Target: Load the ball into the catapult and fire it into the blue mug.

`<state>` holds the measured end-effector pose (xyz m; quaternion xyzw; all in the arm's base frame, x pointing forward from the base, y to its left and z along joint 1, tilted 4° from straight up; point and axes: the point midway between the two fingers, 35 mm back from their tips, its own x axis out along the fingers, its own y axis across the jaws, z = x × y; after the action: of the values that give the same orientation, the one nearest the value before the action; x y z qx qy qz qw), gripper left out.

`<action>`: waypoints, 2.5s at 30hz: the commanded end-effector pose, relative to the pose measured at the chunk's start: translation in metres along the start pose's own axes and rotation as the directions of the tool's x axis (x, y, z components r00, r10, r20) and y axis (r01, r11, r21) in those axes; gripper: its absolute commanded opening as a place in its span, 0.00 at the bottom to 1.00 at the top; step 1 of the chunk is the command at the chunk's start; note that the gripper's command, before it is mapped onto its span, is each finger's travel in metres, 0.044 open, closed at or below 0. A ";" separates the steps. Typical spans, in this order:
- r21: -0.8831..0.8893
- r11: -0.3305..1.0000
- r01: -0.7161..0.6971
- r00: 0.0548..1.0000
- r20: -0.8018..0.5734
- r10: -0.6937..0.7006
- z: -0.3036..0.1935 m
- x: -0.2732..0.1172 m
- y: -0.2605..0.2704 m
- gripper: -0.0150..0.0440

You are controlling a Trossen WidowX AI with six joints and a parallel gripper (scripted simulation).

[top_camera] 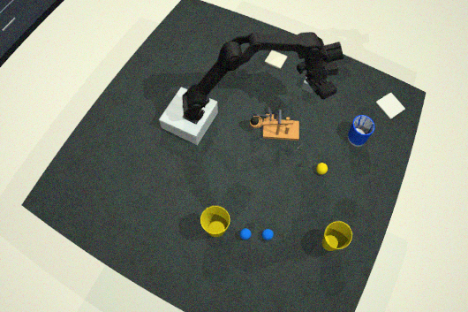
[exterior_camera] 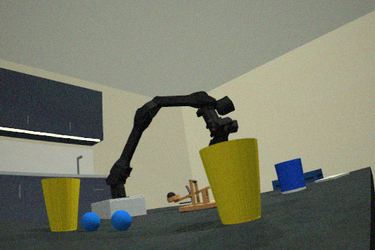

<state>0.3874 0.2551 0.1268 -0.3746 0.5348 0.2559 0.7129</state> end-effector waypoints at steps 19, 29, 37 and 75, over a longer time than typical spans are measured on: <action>-0.500 0.864 -0.061 0.939 -0.323 -0.121 -0.094 0.012 0.080 0.25; -0.707 0.691 -0.150 0.871 -0.425 -0.246 -0.142 0.009 0.101 0.25; -0.821 0.514 -0.249 0.806 -0.470 -0.361 -0.175 0.004 0.111 0.25; -0.853 0.430 -0.297 0.775 -0.478 -0.413 -0.192 0.045 0.126 0.25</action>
<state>0.1957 0.1748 0.0286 -0.7744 0.5028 0.3334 0.1905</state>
